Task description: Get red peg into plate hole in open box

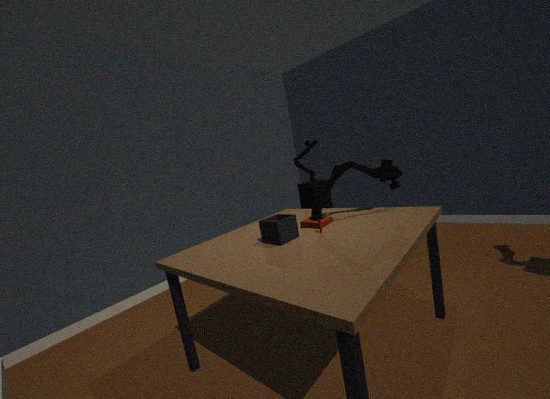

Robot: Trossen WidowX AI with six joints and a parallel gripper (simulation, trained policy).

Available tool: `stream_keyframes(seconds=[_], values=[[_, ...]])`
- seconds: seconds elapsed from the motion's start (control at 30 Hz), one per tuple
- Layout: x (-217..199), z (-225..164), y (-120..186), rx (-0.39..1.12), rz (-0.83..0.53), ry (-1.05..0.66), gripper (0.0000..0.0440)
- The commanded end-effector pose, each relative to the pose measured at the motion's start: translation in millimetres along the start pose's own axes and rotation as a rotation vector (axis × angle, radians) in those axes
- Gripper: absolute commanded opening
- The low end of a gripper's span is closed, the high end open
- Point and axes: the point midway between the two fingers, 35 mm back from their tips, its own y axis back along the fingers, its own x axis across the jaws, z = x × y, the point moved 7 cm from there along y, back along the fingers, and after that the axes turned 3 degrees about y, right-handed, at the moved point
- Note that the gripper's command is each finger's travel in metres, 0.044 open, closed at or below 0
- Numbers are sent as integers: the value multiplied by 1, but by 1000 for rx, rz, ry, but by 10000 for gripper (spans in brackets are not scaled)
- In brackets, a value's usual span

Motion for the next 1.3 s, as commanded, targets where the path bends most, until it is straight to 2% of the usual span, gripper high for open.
stream_keyframes(seconds=[0.0,0.1,0.67,0.97,1.27], values=[[-5,5,6,-18,-22,-20,417],[-21,20,25,-71,-85,-85,432],[-100,85,167,-420,-397,-450,440],[-130,99,253,-627,-536,-640,440],[-150,96,343,-841,-665,-830,440]])
